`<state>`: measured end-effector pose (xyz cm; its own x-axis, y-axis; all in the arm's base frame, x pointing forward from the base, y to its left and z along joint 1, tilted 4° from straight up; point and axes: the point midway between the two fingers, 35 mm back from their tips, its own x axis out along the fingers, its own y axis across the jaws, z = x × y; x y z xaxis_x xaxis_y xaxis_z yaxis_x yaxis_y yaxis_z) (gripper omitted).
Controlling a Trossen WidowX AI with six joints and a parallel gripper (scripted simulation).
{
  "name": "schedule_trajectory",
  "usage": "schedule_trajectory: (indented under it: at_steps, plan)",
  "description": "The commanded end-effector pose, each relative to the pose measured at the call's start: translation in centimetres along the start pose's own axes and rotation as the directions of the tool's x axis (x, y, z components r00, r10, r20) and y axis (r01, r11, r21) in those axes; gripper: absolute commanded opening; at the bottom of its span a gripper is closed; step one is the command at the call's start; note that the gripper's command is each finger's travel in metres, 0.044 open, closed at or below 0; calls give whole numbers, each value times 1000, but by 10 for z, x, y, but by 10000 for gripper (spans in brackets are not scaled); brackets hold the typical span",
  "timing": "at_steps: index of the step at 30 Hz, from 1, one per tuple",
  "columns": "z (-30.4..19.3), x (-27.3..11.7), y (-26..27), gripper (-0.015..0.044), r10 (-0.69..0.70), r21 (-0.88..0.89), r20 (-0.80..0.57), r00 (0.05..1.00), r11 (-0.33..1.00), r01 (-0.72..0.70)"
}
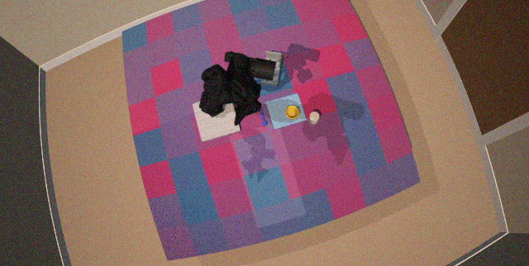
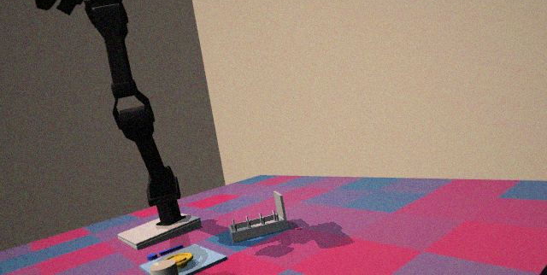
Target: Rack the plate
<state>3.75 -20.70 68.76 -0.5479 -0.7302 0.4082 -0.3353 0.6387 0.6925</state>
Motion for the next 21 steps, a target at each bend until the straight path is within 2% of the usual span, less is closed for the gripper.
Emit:
schedule_trajectory:
  at_steps: [1,13,21]
  plan:
    - [1,0,1,400,3,3,2,1000,1000,-3]
    - [48,14,54,400,194,182,100,976,961,-210]
    - [85,10,98,400,345,294,175,922,876,-383]
